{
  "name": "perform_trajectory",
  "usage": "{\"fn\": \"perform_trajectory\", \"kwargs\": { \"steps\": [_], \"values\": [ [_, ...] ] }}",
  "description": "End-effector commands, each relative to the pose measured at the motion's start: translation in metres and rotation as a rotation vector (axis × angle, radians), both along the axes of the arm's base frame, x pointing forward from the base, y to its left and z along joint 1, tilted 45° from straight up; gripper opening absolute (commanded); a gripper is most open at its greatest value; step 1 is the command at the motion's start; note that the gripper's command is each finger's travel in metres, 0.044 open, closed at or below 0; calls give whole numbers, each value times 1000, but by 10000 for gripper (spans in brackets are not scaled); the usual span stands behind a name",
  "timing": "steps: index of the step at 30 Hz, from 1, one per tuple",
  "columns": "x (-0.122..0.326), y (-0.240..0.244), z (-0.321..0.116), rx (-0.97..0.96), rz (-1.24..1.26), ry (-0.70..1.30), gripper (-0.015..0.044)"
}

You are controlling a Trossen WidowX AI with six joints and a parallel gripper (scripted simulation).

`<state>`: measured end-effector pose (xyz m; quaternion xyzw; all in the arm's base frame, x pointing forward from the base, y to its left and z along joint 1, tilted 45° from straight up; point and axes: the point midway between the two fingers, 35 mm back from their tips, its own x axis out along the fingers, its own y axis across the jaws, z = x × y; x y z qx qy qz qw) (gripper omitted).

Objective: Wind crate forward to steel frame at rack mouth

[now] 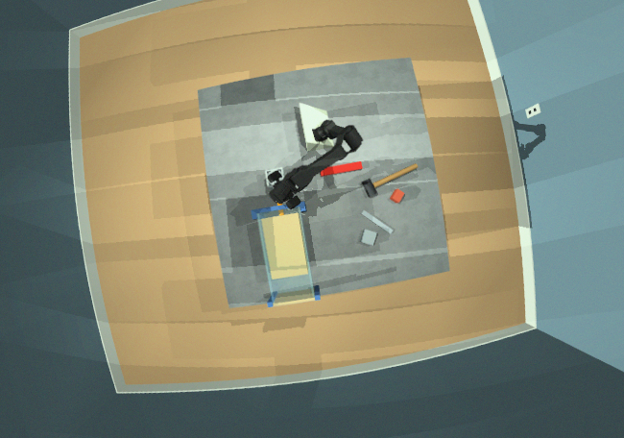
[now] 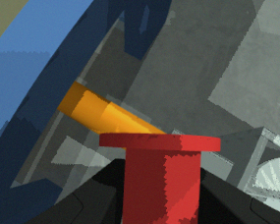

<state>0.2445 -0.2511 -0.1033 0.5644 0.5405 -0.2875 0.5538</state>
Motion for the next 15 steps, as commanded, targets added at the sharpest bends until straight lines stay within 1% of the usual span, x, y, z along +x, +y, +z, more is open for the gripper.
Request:
{"fn": "perform_trajectory", "kwargs": {
  "steps": [1,15],
  "values": [
    [-3,12,5,28,0,3,0],
    [-9,24,14,29,0,3,0]
  ]
}}
